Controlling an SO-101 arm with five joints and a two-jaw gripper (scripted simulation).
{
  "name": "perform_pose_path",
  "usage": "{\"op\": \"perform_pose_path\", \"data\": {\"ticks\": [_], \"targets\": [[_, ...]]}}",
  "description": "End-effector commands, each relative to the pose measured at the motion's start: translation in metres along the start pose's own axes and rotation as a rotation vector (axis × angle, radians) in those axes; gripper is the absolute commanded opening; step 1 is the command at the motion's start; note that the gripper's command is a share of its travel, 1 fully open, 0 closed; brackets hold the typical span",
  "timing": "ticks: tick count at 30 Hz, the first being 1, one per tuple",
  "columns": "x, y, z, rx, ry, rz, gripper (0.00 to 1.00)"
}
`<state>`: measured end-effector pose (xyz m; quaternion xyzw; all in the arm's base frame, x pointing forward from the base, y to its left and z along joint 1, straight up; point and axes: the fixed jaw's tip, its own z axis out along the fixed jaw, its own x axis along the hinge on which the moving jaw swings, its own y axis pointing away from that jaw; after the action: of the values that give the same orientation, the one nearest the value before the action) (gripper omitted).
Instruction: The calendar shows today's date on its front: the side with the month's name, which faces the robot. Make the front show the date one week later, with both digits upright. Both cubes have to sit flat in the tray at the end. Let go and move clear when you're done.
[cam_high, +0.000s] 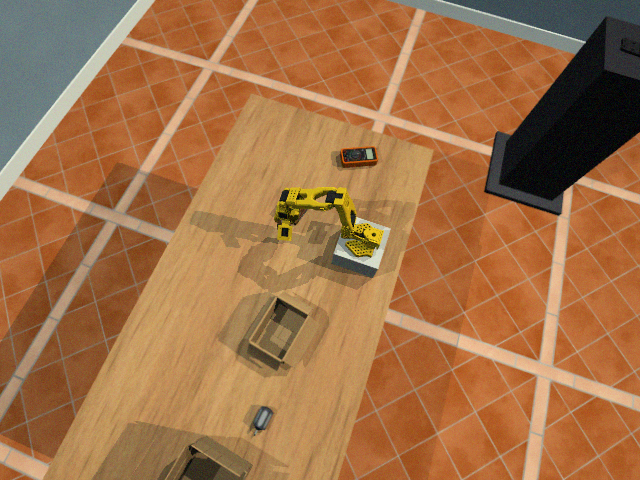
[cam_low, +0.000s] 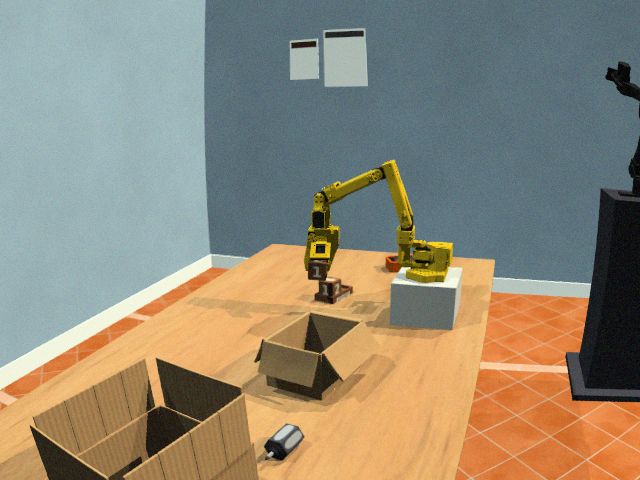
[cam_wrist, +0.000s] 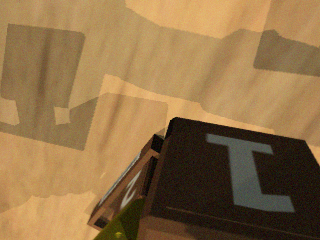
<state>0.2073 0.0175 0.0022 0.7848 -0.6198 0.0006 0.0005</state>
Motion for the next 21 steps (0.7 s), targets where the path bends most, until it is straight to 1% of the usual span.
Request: {"op": "perform_pose_path", "data": {"ticks": [1, 5, 7, 12, 16, 21], "targets": [[0.034, 0.001, -0.005, 0.022, 0.003, 0.147, 0.0], [0.063, 0.011, -0.005, 0.021, 0.005, 0.285, 0.0], [0.063, 0.011, -0.005, 0.021, 0.005, 0.285, 0.0], [0.087, 0.024, -0.005, 0.021, 0.007, 0.411, 0.0], [0.097, 0.031, -0.005, 0.021, 0.007, 0.465, 0.0], [0.1, 0.033, -0.005, 0.021, 0.007, 0.483, 0.0]]}}
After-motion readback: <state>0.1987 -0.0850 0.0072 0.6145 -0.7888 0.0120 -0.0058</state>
